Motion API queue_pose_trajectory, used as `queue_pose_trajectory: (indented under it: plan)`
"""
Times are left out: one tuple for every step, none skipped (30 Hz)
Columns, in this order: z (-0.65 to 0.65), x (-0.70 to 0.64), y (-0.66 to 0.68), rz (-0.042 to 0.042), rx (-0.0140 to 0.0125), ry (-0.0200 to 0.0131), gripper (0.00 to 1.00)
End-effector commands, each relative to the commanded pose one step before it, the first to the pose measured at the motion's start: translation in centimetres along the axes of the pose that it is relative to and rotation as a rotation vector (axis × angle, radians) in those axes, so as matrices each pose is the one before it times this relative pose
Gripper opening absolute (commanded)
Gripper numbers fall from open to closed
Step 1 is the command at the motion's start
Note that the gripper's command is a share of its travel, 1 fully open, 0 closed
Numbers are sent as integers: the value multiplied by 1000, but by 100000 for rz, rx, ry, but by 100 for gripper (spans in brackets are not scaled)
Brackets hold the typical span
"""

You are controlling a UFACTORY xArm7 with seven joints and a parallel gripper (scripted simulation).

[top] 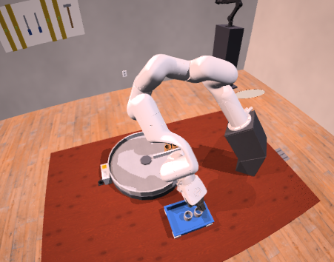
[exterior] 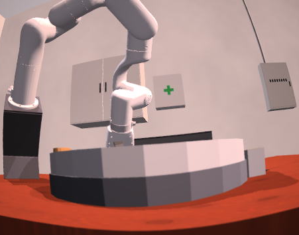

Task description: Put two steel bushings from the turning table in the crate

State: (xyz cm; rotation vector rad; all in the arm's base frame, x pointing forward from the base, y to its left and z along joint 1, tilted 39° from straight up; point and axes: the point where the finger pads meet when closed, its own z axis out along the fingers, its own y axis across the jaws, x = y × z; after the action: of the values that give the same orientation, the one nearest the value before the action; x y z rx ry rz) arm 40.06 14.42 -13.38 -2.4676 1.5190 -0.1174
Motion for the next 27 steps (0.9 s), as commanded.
queue_pose_trajectory:
  plan:
    - [-36,-152,-106,-201,174,-169,0]
    - [0,0,0,0,0,0,0]
    - [0,0,0,0,0,0,0]
    - [0,0,0,0,0,0,0]
    - [0,0,0,0,0,0,0]
    - [1,1,0,0,0,0,0]
    - [3,2,0,0,0,0,0]
    - [5,4,0,0,0,0,0]
    - [7,6,0,0,0,0,0]
    - [10,8,0,0,0,0,0]
    - [13,11,0,0,0,0,0]
    - [16,13,-1,0,0,0,0]
    - [0,0,0,0,0,0,0]
    - [0,0,0,0,0,0,0]
    - [19,16,-1,0,0,0,0]
    - [21,18,-1,0,0,0,0]
    - [24,20,-1,0,0,0,0]
    - [25,21,-1,0,0,0,0]
    - [27,22,-1,0,0,0,0]
    - [28,23,-1,0,0,0,0]
    - [28,24,-1,0,0,0,0]
    - [28,23,-1,0,0,0,0]
    - [28,23,-1,0,0,0,0]
    - [27,22,-1,0,0,0,0]
    - [25,21,-1,0,0,0,0]
    - [24,19,-1,0,0,0,0]
    - [21,18,-1,0,0,0,0]
